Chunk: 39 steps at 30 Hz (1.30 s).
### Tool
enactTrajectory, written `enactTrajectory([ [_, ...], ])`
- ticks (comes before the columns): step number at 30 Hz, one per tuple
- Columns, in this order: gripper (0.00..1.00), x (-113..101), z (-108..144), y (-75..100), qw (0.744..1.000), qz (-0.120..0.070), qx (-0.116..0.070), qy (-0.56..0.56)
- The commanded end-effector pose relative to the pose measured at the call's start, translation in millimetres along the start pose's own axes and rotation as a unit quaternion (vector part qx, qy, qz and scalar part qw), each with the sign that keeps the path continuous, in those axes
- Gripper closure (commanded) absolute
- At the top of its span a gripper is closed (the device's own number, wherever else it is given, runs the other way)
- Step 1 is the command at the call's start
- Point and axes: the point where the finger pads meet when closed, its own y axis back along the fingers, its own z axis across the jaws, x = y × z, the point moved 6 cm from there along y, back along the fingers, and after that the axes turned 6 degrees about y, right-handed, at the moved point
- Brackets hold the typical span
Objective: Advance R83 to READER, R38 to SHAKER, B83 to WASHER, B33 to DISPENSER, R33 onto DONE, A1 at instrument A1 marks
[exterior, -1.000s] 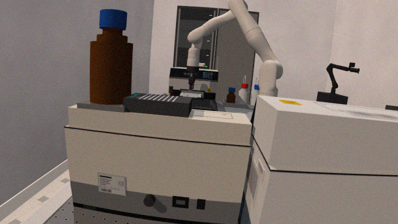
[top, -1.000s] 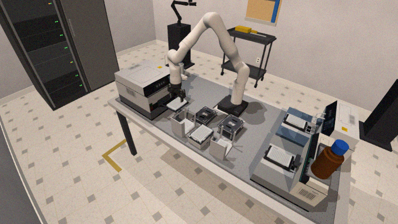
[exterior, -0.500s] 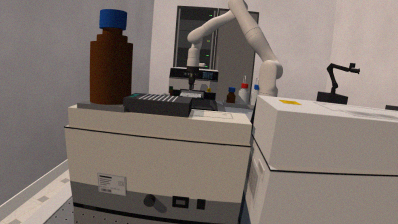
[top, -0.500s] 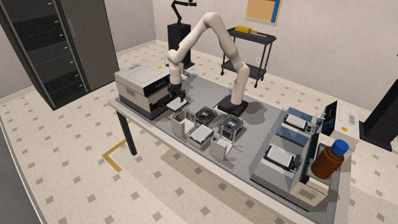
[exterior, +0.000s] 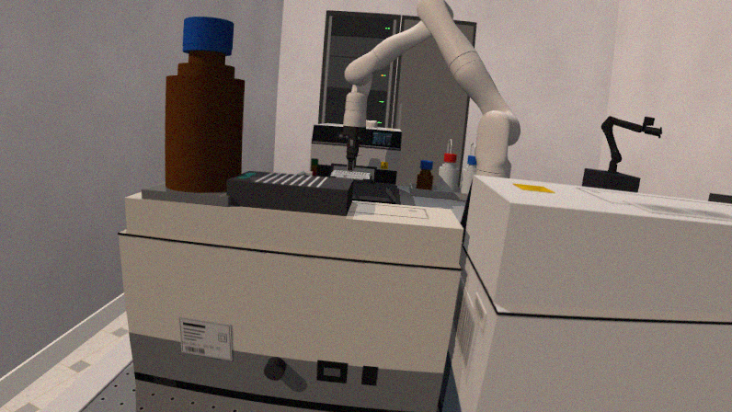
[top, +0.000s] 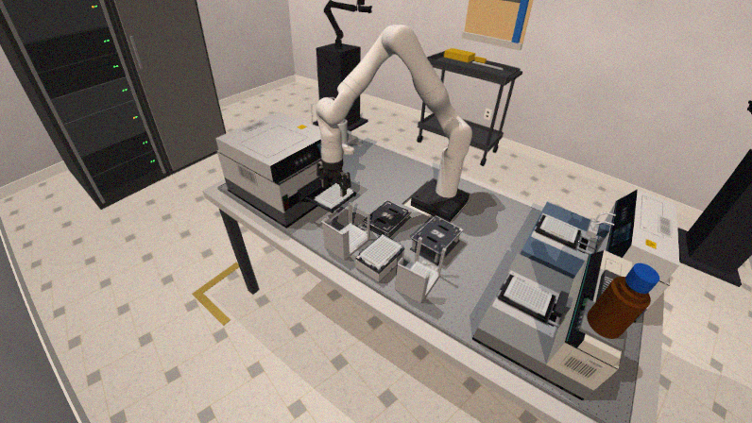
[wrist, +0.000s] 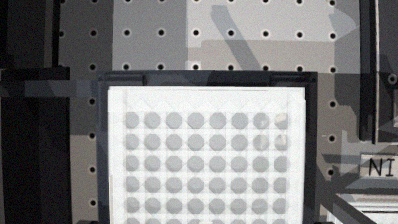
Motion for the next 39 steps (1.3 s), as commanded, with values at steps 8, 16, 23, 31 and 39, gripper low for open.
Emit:
enactTrajectory([
  [8, 0.00, -0.2, 0.5, -5.1, 1.000, 0.001, 0.000, -0.003],
  [16, 0.00, -0.1, 0.3, -5.0, 1.000, 0.001, 0.000, -0.003],
  [23, 0.00, 0.0, 0.2, -7.5, 1.000, 0.001, 0.001, -0.003],
  [31, 0.00, -0.1, 0.2, -10.1, 1.000, 0.001, 0.001, -0.003],
  [39, 0.00, 0.0, 0.2, -12.1, 1.000, 0.001, 0.001, -0.003],
])
